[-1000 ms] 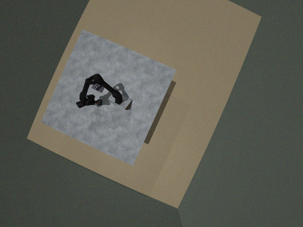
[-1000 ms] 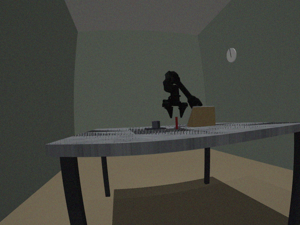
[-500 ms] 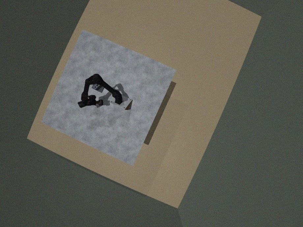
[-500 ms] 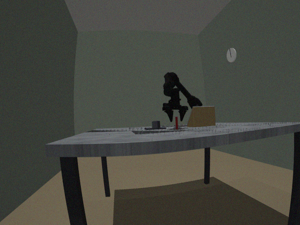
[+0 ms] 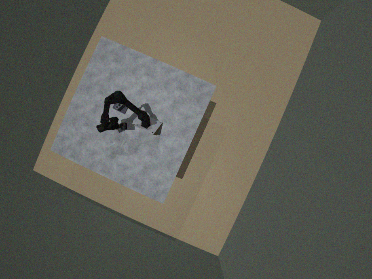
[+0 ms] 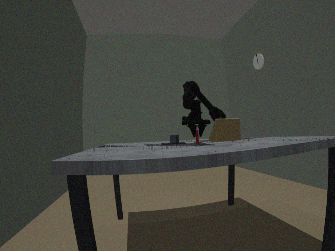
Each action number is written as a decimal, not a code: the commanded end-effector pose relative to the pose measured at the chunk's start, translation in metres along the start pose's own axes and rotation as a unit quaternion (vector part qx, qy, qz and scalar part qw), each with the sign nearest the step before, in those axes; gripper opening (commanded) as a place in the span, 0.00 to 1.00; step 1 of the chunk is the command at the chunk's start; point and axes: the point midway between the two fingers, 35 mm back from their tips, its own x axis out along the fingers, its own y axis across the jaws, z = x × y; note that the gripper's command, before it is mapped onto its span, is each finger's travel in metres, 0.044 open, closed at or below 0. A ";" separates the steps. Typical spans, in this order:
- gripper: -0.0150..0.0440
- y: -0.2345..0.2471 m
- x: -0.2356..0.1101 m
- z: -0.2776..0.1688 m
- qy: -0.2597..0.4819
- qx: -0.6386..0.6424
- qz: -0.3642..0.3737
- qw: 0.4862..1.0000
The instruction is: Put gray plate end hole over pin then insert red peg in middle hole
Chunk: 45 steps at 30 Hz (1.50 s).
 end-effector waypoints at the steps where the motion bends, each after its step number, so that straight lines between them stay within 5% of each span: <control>1: 0.47 0.000 0.000 0.001 -0.003 -0.002 0.001 1.000; 4: 0.33 0.000 0.000 0.001 -0.003 -0.002 0.001 1.000; 11: 0.25 0.000 0.000 0.001 -0.003 -0.002 0.001 1.000; 41: 0.25 0.008 -0.081 -0.001 0.000 -0.003 0.002 1.000; 45: 0.25 0.009 -0.072 0.006 -0.002 -0.007 0.002 1.000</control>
